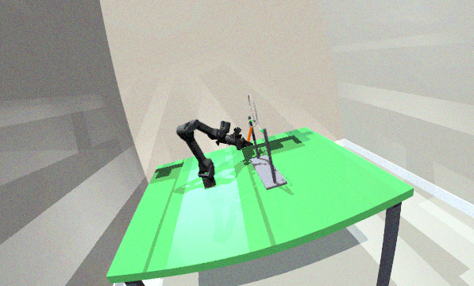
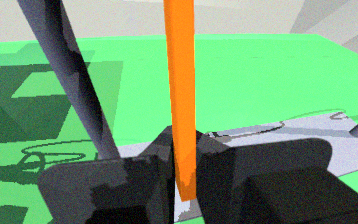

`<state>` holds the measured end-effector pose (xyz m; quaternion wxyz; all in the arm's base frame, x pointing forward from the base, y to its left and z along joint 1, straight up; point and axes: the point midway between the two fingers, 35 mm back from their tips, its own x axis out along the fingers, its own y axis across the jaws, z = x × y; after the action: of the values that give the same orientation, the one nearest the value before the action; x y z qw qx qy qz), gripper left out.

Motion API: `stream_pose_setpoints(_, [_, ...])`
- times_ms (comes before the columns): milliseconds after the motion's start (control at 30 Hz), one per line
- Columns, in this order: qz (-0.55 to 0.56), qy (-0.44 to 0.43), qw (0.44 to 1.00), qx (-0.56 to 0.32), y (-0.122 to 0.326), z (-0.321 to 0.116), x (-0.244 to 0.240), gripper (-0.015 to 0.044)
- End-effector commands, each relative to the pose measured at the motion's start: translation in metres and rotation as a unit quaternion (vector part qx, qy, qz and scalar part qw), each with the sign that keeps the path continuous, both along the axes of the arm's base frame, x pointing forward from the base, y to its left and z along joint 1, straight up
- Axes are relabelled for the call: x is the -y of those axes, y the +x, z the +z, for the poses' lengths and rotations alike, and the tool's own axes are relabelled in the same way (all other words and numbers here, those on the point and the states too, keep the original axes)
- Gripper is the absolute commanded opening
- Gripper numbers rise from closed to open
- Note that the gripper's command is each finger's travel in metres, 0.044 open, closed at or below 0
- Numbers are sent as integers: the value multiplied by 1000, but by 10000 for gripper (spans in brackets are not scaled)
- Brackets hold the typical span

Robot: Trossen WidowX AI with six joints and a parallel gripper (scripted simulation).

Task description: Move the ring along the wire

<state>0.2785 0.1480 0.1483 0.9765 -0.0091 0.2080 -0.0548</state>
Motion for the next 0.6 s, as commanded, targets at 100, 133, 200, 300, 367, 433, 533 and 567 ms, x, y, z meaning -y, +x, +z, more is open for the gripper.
stream_pose_setpoints(100, [-2,1,1000,1,0,0,0,-150])
stream_pose_setpoints(133, [-2,1,1000,1,0,0,0,-150])
stream_pose_setpoints(200, [-2,1,1000,1,0,0,0,-150])
stream_pose_setpoints(300, [0,0,1000,0,0,0,0,-124])
stream_pose_setpoints(367, [0,0,1000,0,0,0,0,-71])
stream_pose_setpoints(433, [0,0,1000,0,0,0,0,-19])
stream_pose_setpoints(533, [0,0,1000,0,0,0,0,60])
stream_pose_setpoints(567, [0,0,1000,0,0,0,0,86])
